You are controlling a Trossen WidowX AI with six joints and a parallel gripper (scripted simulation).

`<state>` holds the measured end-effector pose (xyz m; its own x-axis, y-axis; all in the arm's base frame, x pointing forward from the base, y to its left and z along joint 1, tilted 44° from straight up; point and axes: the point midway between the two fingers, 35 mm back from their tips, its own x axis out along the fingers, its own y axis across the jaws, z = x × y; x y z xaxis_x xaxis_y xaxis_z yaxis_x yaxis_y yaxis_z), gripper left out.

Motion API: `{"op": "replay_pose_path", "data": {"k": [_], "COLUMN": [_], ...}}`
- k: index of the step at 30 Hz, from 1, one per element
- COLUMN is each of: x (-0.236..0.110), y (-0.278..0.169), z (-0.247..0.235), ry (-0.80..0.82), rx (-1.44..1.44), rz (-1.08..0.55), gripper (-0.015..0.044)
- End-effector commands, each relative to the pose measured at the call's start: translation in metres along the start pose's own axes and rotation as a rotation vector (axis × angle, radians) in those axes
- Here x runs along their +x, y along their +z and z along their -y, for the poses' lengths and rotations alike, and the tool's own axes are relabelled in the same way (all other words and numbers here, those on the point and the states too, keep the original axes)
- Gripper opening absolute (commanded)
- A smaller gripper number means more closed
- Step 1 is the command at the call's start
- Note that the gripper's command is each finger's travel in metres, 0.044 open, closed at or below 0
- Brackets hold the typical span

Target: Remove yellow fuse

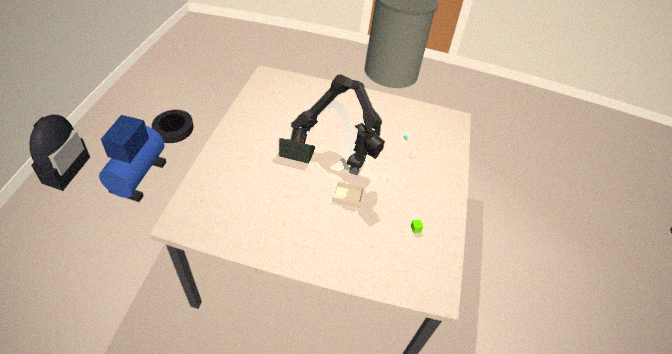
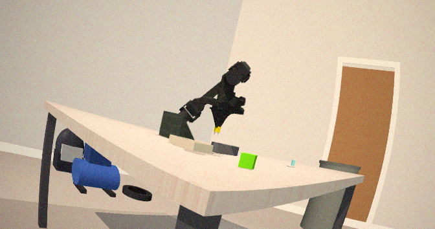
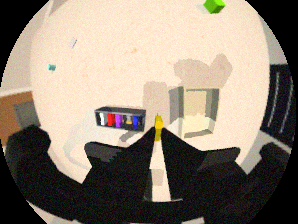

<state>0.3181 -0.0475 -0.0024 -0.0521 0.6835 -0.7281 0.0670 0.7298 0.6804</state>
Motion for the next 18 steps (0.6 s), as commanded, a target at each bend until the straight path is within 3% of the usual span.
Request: {"op": "replay_pose_path", "data": {"k": [1, 18], "x": [-0.003, 0.002], "y": [0.005, 0.008], "z": [0.020, 0.112], "ry": [-0.009, -0.005], "rx": [-0.004, -0.007], "rz": [0.002, 0.001], "gripper": [0.0000, 0.0000]}}
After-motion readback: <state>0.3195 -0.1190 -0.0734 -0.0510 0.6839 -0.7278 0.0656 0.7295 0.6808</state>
